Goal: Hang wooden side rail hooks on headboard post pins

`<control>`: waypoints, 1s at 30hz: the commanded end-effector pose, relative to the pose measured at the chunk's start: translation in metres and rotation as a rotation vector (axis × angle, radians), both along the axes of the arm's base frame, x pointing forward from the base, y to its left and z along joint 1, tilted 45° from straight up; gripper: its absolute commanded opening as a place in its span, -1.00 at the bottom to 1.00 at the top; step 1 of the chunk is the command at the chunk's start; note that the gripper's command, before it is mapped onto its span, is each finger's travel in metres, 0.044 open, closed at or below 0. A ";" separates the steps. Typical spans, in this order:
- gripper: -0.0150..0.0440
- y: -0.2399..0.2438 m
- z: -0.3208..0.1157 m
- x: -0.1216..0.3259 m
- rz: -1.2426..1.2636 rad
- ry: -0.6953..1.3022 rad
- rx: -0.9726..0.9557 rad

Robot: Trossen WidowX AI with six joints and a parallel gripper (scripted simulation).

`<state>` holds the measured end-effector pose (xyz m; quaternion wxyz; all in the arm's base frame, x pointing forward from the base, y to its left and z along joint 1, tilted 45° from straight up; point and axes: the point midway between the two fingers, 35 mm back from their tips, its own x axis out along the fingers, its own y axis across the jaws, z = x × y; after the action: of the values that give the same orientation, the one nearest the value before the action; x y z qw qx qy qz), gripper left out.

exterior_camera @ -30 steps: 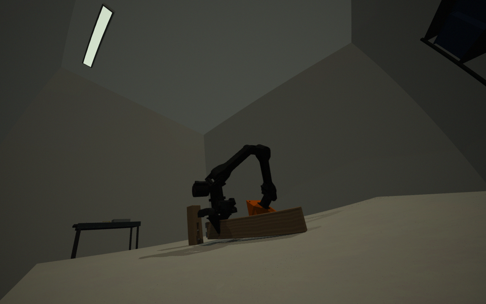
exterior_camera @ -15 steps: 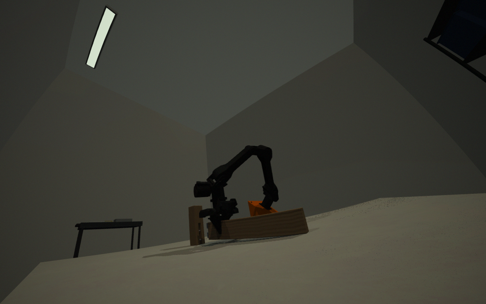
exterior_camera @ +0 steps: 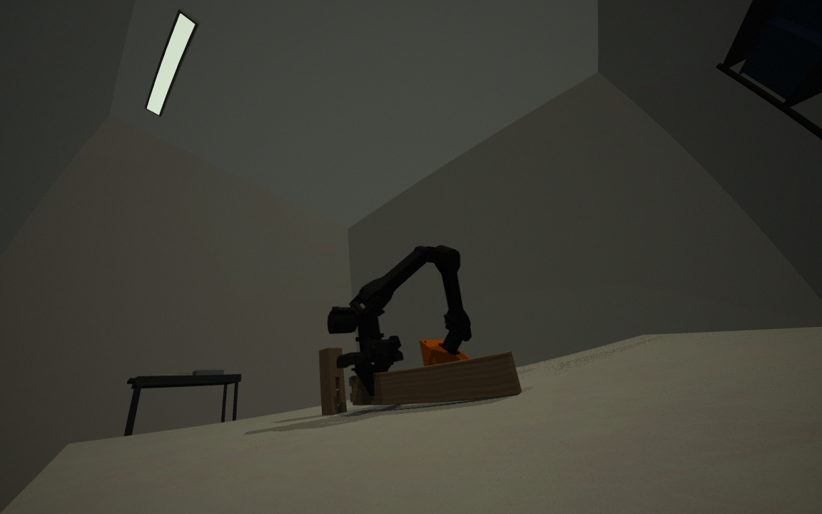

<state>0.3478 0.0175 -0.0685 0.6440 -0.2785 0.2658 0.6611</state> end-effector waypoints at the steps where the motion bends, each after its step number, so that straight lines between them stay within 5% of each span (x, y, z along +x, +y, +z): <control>1: -0.49 -0.004 -0.001 0.000 -0.008 -0.003 -0.002; 30: -0.49 -0.006 -0.002 0.001 -0.008 -0.003 -0.002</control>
<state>0.3461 0.0159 -0.0710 0.6442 -0.2762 0.2665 0.6616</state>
